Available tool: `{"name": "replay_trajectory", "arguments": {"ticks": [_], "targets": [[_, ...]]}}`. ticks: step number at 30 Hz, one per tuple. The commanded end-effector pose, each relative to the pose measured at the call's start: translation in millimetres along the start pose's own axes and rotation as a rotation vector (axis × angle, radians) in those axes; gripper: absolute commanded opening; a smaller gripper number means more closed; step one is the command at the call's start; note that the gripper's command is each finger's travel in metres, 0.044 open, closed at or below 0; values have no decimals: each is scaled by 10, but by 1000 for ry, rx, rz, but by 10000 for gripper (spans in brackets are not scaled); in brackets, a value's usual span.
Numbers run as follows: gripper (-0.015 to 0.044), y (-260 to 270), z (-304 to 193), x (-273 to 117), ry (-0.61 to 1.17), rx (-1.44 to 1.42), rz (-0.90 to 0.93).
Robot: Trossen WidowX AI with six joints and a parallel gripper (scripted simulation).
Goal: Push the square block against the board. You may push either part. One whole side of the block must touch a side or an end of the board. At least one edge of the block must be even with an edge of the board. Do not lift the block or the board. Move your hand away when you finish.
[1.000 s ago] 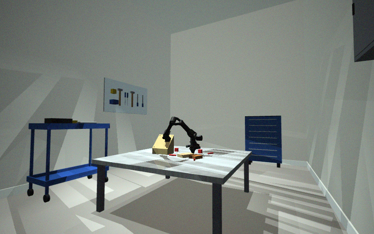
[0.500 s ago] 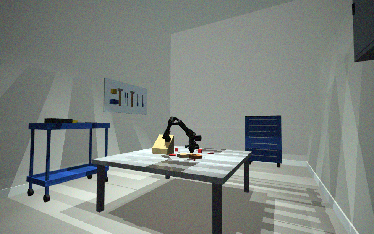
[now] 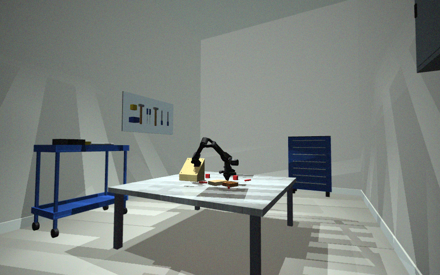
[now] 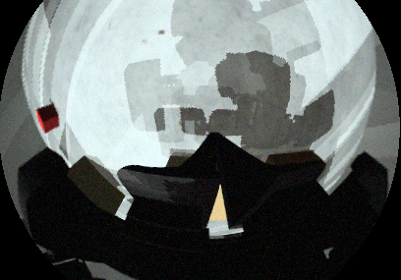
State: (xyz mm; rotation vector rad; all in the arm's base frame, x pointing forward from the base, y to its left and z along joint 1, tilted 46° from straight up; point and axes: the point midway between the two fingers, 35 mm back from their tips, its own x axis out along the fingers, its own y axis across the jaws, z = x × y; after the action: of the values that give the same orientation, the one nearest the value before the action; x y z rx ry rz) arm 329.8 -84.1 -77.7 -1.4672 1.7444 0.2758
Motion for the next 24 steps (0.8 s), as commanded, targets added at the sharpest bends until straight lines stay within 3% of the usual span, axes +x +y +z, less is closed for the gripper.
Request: {"name": "replay_trajectory", "arguments": {"ticks": [1,15,20,24], "targets": [[0,-10,73,-4,0,3,-2],[0,-5,289,-4,0,4,-2],[0,-2,243,-526,-2,4,-1],[0,0,240,-558,-2,4,-1]]}}
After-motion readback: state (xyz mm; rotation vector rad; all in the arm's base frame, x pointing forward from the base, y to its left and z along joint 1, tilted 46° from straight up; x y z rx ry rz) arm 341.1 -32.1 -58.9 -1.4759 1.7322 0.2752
